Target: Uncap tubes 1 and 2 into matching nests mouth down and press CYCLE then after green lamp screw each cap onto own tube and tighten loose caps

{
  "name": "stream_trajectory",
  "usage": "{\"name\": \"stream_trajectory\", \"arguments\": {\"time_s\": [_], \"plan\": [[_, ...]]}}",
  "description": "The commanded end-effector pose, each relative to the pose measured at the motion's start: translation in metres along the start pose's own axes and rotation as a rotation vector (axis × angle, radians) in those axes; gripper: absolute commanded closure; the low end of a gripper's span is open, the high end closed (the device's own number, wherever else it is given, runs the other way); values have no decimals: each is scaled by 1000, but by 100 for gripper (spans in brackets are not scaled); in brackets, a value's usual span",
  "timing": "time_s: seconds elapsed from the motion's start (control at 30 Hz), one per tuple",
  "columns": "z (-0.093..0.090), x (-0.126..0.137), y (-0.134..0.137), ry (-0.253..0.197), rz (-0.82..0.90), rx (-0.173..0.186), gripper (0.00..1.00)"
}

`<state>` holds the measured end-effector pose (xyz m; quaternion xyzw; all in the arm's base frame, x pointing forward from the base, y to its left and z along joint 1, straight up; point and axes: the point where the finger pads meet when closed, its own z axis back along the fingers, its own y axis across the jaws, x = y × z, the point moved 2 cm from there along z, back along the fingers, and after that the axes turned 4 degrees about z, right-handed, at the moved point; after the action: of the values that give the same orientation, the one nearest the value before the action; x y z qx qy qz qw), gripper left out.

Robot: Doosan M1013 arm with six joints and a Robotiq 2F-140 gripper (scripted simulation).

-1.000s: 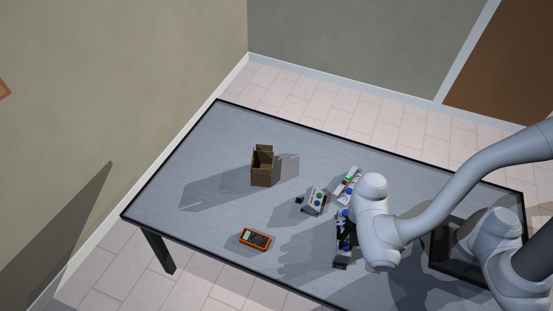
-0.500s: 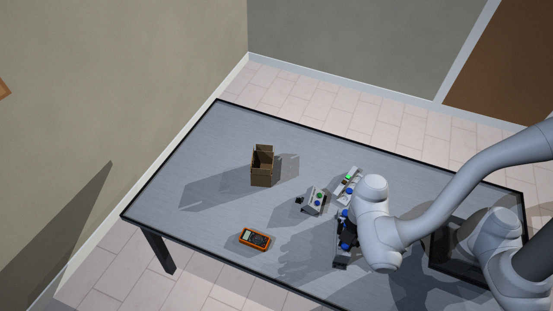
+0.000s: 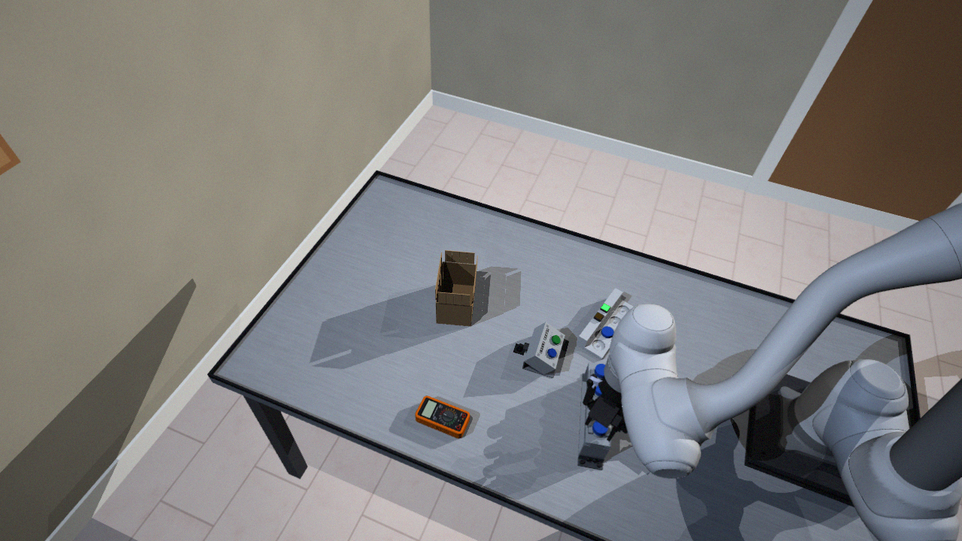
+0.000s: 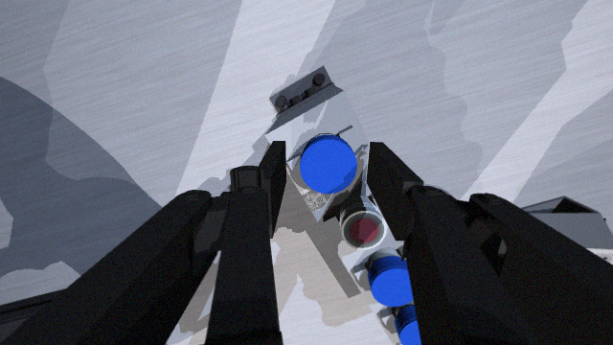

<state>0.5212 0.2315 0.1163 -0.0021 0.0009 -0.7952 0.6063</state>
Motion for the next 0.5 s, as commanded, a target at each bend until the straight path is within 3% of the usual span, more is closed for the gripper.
{"name": "stream_trajectory", "arguments": {"time_s": [0.0,0.47], "plan": [[1,0,0,1,110,1,59],[1,0,0,1,590,1,59]]}}
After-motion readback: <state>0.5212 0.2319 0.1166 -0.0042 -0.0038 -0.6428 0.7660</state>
